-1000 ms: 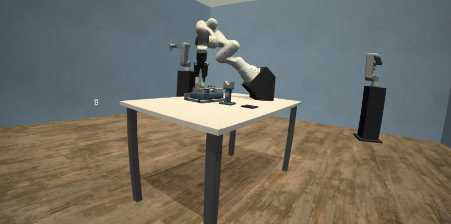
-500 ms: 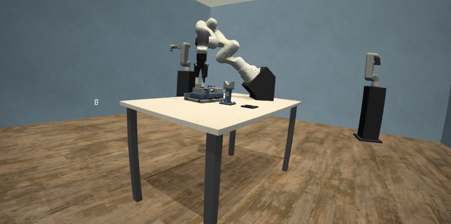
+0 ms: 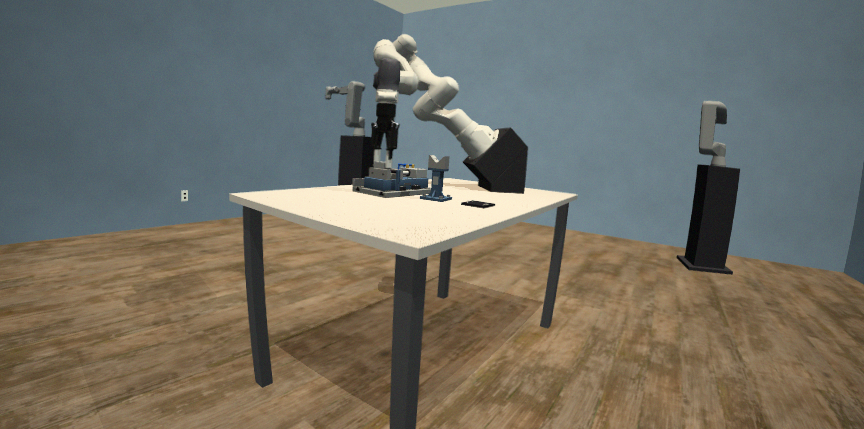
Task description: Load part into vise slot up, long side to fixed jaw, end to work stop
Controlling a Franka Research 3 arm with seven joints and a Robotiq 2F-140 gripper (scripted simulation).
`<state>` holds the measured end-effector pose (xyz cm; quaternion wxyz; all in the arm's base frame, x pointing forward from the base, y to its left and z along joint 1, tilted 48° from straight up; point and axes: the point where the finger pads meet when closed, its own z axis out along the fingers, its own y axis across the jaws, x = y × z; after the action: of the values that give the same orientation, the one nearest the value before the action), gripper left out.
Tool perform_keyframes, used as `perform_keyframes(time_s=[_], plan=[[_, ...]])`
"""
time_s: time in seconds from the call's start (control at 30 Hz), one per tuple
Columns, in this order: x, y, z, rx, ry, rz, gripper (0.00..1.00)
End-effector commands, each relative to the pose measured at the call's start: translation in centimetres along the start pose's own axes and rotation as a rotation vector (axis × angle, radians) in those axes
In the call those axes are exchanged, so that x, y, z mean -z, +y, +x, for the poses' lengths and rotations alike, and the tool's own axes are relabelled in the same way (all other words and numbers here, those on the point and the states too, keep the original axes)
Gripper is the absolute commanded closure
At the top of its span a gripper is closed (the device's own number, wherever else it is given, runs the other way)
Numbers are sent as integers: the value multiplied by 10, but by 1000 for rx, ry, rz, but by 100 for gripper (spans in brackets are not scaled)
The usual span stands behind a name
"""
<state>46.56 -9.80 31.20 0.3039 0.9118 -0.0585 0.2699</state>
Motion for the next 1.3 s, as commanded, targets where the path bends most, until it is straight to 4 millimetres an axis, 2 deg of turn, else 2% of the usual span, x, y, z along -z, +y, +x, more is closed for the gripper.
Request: perform_keyframes(time_s=[0.0,1.27], plan=[[-2,0,1,-6,3,1,100],[-9,0,0,-6,3,1,100]])
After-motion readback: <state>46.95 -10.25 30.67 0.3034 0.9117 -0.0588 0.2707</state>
